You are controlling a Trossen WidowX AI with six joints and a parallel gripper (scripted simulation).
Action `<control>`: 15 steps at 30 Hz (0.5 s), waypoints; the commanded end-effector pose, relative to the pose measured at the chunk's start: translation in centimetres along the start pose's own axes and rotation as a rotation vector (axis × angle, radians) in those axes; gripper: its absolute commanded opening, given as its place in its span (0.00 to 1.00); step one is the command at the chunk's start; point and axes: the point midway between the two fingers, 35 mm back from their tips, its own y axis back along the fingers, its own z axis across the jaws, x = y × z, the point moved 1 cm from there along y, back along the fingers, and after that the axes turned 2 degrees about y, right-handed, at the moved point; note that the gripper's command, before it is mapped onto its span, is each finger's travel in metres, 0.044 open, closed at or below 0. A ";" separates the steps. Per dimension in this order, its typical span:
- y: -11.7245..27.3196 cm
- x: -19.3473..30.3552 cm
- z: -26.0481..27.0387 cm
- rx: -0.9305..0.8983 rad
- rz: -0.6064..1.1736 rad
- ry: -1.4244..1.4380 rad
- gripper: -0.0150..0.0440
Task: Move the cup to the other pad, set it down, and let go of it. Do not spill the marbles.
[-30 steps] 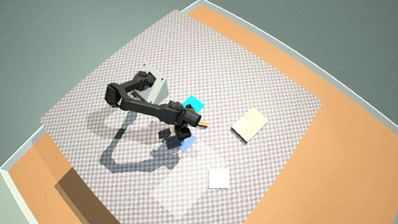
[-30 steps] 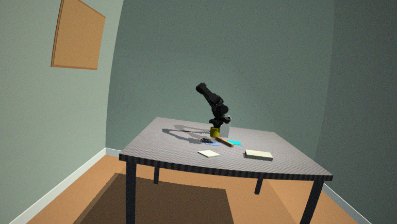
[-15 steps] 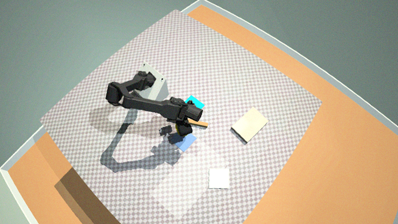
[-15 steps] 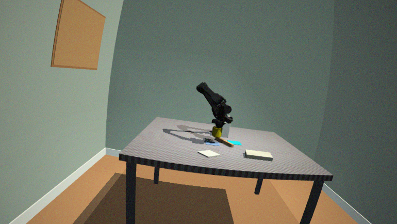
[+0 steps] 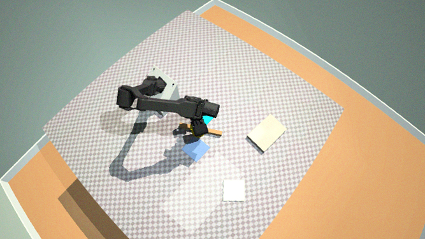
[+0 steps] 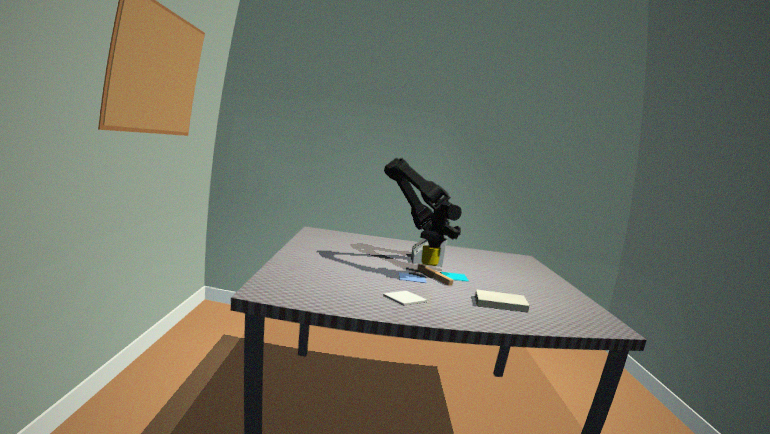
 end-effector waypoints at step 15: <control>0.2 -2.9 4.1 -0.006 -0.002 0.002 0.25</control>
